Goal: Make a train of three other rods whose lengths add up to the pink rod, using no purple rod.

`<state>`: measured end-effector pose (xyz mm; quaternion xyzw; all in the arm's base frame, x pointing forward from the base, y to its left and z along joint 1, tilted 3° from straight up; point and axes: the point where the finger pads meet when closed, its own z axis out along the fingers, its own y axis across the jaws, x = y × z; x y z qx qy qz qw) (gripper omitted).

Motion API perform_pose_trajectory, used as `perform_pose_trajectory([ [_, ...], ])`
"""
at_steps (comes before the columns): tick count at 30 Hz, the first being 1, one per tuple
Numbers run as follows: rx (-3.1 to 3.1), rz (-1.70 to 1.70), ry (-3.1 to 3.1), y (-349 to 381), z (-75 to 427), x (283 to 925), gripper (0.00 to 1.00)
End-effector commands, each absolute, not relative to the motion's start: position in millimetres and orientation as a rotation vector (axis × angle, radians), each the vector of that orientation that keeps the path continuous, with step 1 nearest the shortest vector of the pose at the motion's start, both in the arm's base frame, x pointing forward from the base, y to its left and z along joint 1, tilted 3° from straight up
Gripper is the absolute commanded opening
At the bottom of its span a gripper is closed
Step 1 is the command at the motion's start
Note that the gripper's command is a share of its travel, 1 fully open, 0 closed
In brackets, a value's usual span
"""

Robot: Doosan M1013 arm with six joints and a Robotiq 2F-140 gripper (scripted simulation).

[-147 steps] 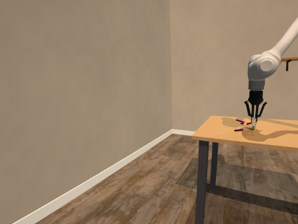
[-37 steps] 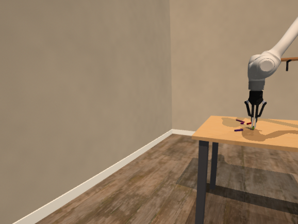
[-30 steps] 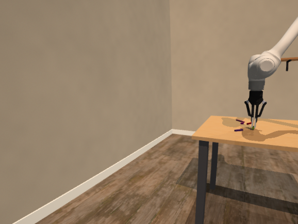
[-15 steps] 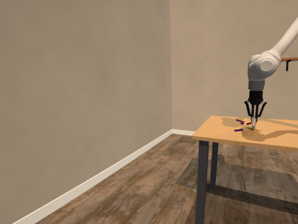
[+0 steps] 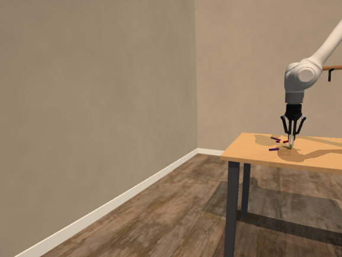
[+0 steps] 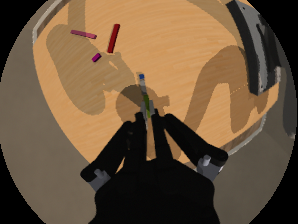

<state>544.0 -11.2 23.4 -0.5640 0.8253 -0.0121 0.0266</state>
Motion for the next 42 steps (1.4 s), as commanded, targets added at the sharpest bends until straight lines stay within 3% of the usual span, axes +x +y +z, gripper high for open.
perform_pose_trajectory([
  [1, -1.745, -0.032, 2.552, -11.3, 20.6, 541.2, 0.03],
  [42, -1.745, -0.032, 2.552, -11.2, 12.6, 541.6, 0.03],
])
